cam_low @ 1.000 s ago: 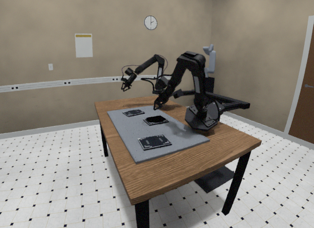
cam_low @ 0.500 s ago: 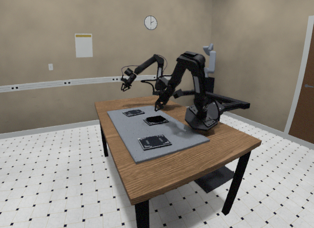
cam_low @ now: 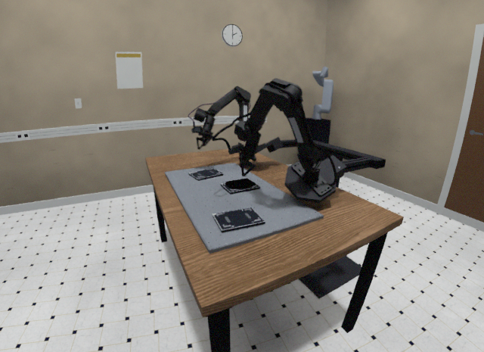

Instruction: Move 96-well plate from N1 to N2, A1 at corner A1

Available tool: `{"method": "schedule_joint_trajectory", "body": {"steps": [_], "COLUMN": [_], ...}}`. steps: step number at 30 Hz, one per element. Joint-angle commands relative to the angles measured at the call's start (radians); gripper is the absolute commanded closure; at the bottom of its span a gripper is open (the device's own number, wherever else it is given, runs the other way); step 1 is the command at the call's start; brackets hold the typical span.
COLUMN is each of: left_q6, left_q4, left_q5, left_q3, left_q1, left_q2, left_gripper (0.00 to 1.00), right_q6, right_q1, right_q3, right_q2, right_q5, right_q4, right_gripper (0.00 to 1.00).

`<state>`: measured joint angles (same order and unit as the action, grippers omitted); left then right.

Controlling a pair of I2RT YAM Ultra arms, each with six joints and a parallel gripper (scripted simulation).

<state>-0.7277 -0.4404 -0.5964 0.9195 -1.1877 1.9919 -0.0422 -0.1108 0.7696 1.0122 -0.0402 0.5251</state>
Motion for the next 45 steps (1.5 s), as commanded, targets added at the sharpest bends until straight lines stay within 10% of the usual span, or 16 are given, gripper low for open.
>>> {"method": "schedule_joint_trajectory", "body": {"steps": [1, 17, 45], "left_q6": [-0.188, -0.417, -0.440], "left_q4": [-0.180, -0.409, -0.436], "left_q5": [0.022, 0.086, 0.090], "left_q3": [0.098, 0.345, 0.392], "left_q1": [0.011, 0.059, 0.070], "left_q2": [0.047, 0.210, 0.240], "left_gripper": [0.00, 0.00, 0.00], "right_q6": [0.185, 0.723, 1.448], "right_q1": [-0.122, -0.736, -1.834], "right_q3": [-0.023, -0.110, -0.221], "right_q2": [0.013, 0.082, 0.187], "right_q5": [-0.105, -0.425, -0.842], "right_q4": [0.103, 0.369, 0.742], "right_gripper": [0.00, 0.00, 0.00]}}
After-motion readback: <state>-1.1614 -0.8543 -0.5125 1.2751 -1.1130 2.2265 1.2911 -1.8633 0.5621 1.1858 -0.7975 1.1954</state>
